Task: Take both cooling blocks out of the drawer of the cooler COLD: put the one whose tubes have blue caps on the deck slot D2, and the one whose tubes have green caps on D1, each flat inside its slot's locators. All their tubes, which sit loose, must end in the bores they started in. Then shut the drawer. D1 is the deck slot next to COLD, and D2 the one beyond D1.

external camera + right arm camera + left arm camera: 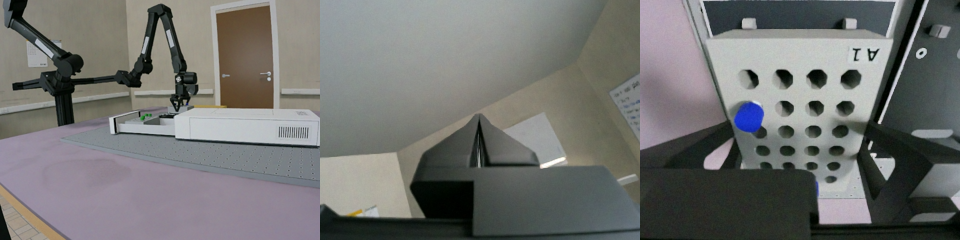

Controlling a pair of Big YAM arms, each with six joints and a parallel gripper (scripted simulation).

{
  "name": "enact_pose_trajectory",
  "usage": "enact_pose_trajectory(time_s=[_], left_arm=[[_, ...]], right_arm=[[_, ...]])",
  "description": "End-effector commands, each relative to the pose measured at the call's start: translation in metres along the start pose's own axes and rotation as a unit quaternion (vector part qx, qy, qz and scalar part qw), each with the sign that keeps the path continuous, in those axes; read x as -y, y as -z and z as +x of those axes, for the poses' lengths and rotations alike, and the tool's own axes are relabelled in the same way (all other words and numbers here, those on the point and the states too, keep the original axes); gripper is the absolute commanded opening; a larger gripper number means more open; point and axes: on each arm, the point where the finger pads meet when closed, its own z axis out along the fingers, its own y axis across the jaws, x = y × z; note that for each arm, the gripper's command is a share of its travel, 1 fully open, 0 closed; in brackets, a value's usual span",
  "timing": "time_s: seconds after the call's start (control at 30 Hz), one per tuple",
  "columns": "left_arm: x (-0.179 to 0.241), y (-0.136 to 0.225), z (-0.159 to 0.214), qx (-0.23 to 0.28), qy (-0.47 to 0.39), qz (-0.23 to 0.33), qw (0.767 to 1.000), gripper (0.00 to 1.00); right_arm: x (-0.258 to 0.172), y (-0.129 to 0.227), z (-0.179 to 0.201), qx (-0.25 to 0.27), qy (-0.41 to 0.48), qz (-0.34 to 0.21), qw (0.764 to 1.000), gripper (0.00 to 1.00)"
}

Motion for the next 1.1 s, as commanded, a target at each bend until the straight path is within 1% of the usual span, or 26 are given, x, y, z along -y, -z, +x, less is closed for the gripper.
enact_pose_trajectory(time_s=[0.0, 1.07], left_arm=[[-0.0021, 0.0127, -0.0334, 0.043, -0.001, 0.0, 0.999, 0.0], [-0.0017, 0.0069, -0.0299, 0.037, -0.001, 0.0, 0.999, 0.0]], right_arm=[[0.0006, -0.0011, -0.0119, 0.009, 0.0, -0.001, 1.0, 0.0], [0.0006, -0.0011, -0.0119, 0.009, 0.0, -0.001, 1.0, 0.0]])
